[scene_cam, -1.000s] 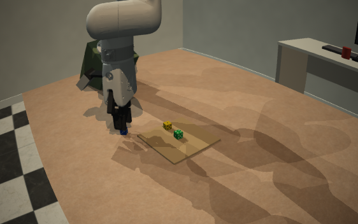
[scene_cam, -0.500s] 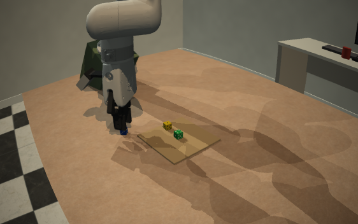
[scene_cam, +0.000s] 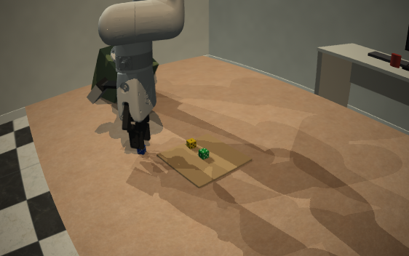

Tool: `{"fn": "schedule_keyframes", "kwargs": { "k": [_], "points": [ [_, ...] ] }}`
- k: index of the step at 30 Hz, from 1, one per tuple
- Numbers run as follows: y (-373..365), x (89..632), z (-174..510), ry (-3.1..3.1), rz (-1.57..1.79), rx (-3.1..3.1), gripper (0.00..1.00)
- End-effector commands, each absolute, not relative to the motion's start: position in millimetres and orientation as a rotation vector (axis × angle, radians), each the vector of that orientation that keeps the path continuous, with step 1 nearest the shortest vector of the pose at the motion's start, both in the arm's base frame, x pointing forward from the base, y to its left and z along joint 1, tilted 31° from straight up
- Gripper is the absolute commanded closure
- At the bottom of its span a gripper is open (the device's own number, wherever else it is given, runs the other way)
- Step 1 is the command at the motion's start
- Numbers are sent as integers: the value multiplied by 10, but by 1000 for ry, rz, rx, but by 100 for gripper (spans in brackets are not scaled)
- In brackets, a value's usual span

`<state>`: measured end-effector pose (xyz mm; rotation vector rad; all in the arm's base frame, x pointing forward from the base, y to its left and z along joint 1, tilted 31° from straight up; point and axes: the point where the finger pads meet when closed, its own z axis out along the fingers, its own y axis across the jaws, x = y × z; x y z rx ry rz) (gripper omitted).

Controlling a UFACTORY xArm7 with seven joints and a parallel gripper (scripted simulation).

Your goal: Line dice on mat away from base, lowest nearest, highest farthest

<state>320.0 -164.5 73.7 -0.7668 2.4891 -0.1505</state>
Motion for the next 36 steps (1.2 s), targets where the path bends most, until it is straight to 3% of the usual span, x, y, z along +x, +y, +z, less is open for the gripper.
{"fn": "schedule_keyframes", "kwargs": {
  "k": [1,36],
  "points": [
    [-1651,3201,741,2489,-152,-766,69],
    [-1648,3234,686,2489,-152,-766,69]
  ]
}}
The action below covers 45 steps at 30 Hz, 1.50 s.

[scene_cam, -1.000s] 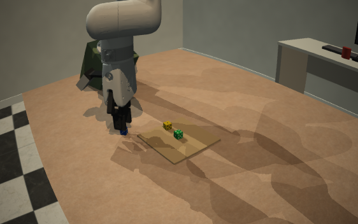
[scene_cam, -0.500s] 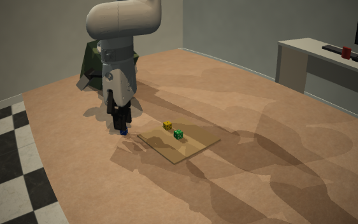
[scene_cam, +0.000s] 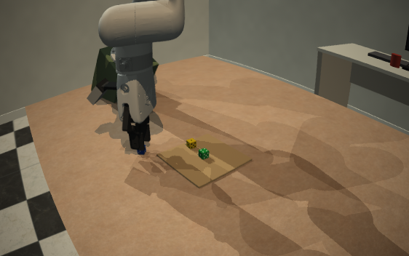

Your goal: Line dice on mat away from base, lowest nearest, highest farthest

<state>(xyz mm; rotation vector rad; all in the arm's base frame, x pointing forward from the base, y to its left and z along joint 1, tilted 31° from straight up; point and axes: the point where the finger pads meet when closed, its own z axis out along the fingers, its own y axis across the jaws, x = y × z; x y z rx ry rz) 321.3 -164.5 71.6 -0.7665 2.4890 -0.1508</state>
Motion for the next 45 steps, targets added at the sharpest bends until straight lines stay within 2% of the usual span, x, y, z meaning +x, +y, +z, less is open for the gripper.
{"fn": "schedule_keyframes", "kwargs": {
  "k": [1,45],
  "points": [
    [-1647,3240,676,2489,-152,-766,69],
    [-1642,3305,570,2489,-152,-766,69]
  ]
}}
